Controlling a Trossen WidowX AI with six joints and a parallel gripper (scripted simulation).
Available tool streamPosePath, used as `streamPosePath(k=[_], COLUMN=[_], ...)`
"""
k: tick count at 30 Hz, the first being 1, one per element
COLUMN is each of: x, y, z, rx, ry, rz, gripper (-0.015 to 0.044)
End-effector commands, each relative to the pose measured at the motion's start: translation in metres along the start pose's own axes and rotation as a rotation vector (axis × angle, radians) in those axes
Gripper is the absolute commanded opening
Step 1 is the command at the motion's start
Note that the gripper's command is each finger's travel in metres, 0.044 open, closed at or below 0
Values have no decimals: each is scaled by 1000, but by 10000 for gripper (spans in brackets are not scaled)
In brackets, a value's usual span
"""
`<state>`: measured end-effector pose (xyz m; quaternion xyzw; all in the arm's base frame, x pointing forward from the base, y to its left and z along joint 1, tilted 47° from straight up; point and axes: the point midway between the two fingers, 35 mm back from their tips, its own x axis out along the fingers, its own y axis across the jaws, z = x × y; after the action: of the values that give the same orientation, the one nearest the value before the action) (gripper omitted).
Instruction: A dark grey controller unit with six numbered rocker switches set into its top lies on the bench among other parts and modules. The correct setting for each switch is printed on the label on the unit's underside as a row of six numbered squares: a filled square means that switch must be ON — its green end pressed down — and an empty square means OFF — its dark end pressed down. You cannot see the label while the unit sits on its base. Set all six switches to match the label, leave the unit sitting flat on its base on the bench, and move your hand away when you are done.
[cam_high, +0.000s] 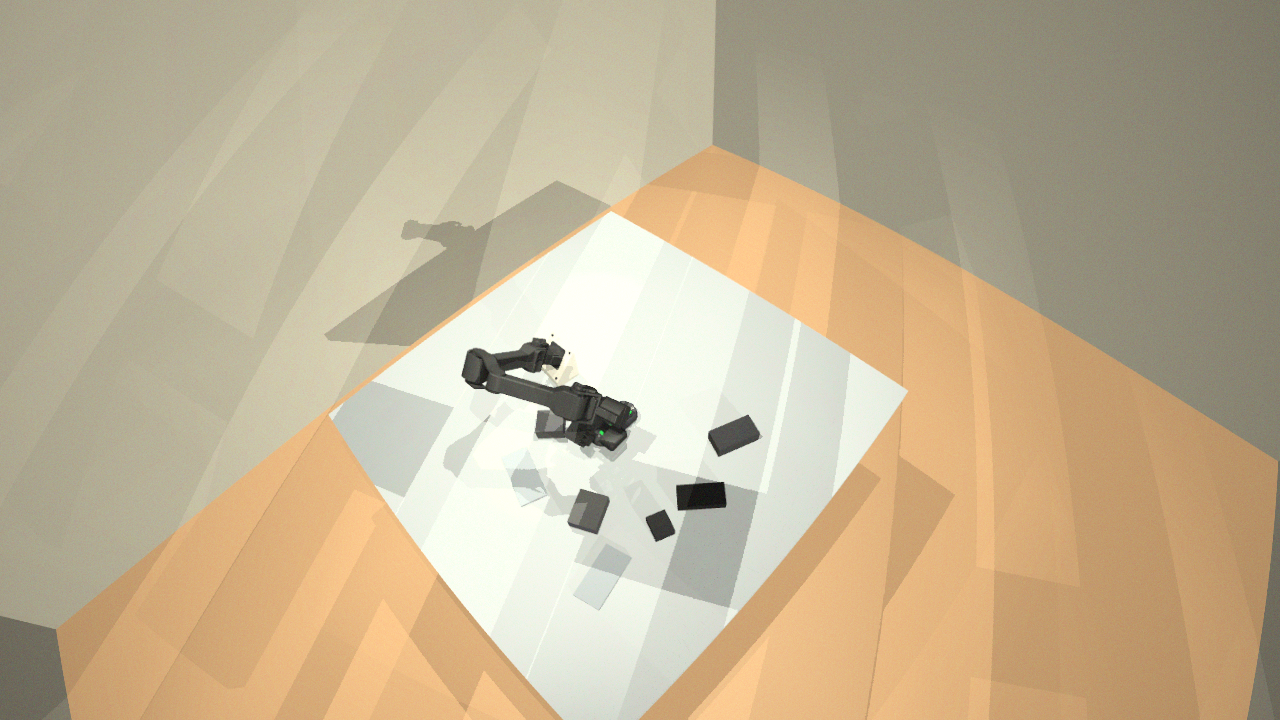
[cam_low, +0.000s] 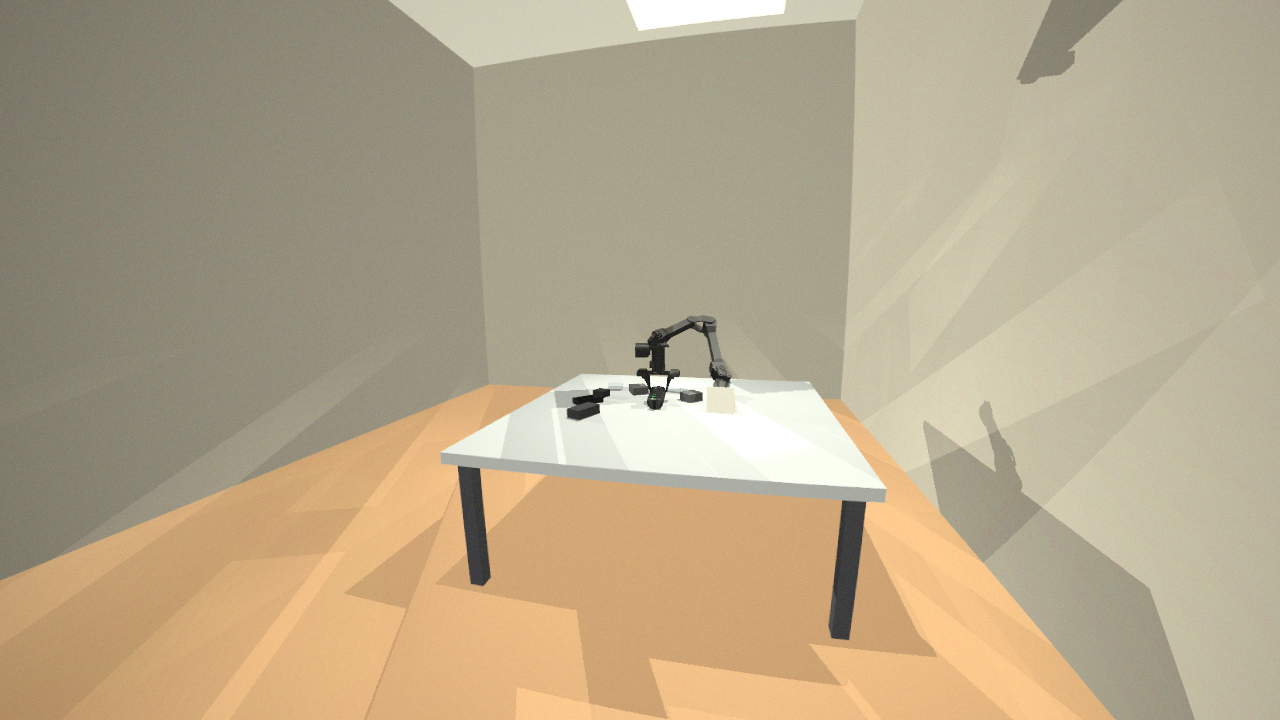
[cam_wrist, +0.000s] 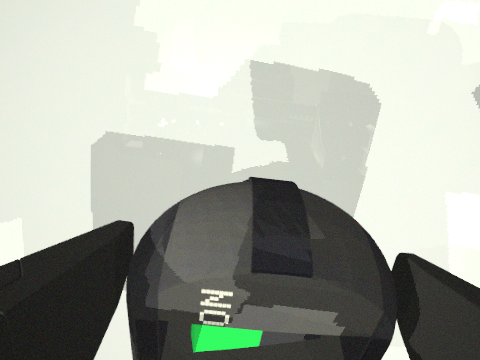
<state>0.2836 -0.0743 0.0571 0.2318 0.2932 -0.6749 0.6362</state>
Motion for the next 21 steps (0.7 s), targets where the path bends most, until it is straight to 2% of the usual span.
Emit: streamPosePath(k=[1,21], x=[3,17], y=[0,0], z=[-1,-1], rx=[-9,-9], ry=[-1,-2], rz=[2,2], gripper=[338,338])
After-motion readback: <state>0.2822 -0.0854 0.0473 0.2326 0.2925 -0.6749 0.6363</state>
